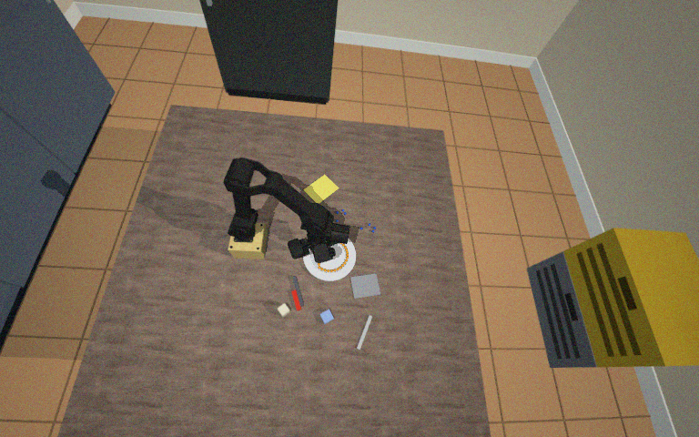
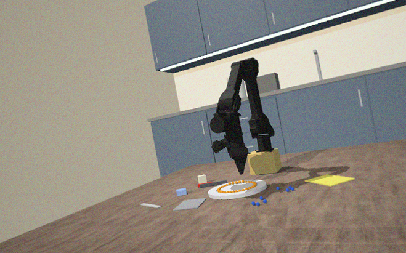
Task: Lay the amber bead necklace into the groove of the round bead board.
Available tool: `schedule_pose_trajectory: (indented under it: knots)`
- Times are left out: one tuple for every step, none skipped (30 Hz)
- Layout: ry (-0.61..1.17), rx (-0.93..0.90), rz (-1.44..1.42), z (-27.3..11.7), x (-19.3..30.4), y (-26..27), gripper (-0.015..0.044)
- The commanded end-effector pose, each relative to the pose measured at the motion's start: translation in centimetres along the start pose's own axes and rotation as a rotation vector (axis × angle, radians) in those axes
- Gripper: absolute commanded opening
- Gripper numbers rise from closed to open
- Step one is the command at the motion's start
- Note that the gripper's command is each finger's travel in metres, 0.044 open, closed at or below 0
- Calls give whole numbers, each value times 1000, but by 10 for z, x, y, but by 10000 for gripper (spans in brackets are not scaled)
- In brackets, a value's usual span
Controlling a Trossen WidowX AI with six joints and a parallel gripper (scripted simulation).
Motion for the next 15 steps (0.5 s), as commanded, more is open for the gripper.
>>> schedule_pose_trajectory:
  knots:
    - [9, 10, -4, 10, 1, -2, 120]
    - [0, -1, 0, 2, 0, 0, 120]
    - [0, 0, 0, 3, 0, 0, 120]
    - [0, 0, 0, 3, 0, 0, 120]
    - [0, 0, -1, 4, 0, 0, 120]
    - [0, 0, -1, 5, 0, 0, 120]
    - [1, 1, -1, 6, 0, 0, 120]
    - [1, 1, -1, 8, 0, 0, 120]
    - [2, 2, -1, 9, 0, 0, 120]
    - [2, 2, -1, 11, 0, 0, 120]
    - [3, 3, -2, 13, 0, 0, 120]
    - [3, 3, -2, 14, 0, 0, 120]
    - [4, 4, -2, 16, 0, -1, 120]
    - [4, 4, -2, 18, 0, -1, 120]
    - [5, 5, -2, 19, 0, -1, 120]
Point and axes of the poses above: the point midway between the two fingers, 35 mm back from their tips, its own z axis out along the fingers, its own y axis across the jaws, x = y × z, the point moved 4 cm from there along -z, back along the fingers, and after that the axes turned 5 degrees about -z, right-handed, at the moved point
